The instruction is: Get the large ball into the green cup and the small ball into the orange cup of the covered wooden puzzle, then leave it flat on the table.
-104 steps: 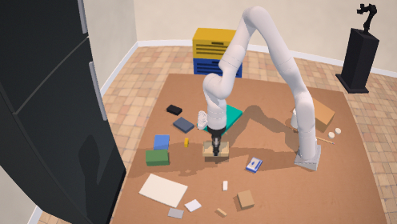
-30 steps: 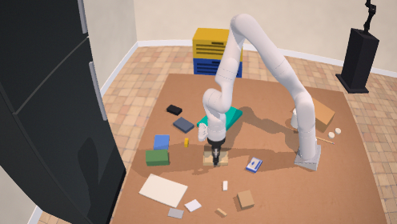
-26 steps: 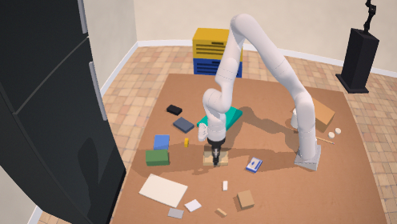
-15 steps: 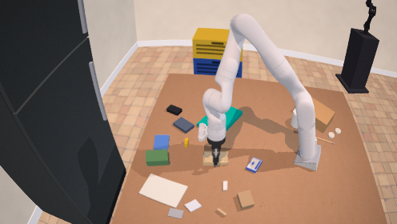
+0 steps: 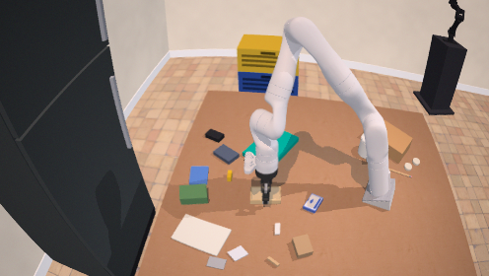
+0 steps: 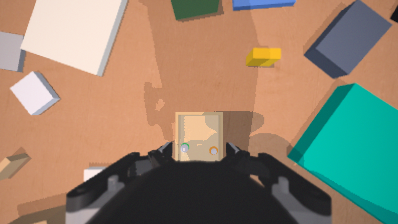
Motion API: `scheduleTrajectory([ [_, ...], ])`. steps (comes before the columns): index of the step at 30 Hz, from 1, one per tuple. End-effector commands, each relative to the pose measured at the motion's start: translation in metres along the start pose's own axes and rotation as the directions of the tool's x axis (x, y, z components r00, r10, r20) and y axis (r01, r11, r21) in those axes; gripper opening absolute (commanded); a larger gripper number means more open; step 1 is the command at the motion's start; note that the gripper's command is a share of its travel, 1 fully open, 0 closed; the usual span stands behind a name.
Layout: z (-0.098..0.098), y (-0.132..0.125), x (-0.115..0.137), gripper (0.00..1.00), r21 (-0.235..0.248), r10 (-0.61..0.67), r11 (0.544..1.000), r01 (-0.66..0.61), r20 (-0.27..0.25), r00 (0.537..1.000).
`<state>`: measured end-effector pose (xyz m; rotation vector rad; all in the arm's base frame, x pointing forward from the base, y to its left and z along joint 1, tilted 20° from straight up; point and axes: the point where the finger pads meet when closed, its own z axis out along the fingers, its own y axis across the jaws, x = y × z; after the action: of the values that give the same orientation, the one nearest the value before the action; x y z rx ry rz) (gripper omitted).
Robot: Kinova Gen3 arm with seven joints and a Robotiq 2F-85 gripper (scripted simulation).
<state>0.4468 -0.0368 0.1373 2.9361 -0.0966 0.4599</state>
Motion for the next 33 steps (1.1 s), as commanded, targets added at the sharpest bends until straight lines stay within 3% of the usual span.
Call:
scheduleTrajectory([
  [1,-0.0006,-0.0001,0.0005,0.93,0.0,0.0,1.0,0.0,-0.002,1.0],
  [33,-0.005,-0.0001,0.0005,0.93,0.0,0.0,1.0,0.0,-0.002,1.0],
])
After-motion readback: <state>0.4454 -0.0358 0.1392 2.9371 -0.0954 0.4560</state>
